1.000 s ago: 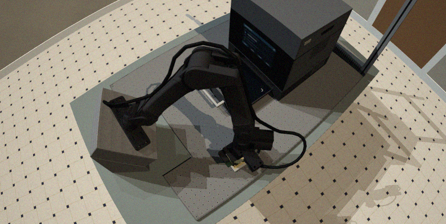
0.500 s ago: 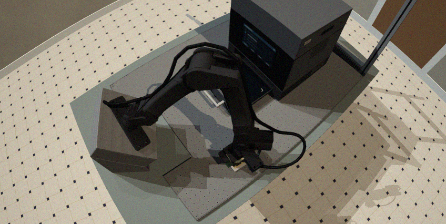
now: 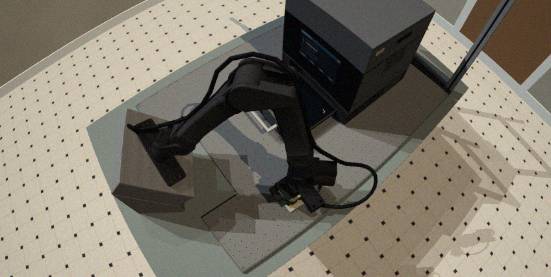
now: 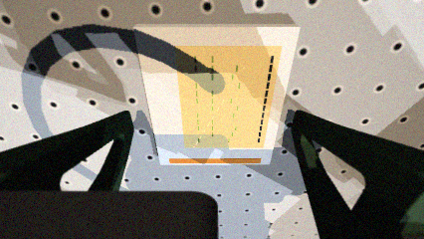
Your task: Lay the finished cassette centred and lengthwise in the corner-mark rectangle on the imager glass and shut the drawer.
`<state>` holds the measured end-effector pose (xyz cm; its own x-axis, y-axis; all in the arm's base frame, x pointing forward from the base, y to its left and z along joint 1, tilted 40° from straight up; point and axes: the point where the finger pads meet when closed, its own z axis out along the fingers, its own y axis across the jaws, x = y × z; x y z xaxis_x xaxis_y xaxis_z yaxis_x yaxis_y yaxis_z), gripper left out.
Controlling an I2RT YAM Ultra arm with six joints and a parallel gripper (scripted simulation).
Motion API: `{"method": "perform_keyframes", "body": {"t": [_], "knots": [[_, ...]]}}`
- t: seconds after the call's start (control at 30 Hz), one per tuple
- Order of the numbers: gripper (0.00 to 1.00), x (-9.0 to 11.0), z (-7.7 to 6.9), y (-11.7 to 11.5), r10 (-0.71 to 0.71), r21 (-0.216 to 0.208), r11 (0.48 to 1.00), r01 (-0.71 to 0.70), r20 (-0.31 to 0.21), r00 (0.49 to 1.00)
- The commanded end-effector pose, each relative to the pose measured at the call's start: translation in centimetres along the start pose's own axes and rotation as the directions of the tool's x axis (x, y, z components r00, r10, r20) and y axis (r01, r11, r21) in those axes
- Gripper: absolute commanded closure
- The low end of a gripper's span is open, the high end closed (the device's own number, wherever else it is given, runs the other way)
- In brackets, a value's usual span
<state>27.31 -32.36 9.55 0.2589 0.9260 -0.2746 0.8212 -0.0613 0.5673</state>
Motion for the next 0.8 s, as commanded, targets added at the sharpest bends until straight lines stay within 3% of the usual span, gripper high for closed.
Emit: {"method": "perform_keyframes", "body": {"t": [0.0, 0.07, 0.77], "knots": [[0.0, -0.84, -1.06, -0.05, 0.008, -0.011, 1.0, -0.007, 0.037, 0.999], [0.0, -1.34, -1.33, 0.56, 0.005, -0.024, 1.0, -0.004, 0.048, 0.999], [0.0, -0.57, -1.13, -0.37, 0.005, -0.006, 1.0, -0.005, 0.027, 1.0]]}}
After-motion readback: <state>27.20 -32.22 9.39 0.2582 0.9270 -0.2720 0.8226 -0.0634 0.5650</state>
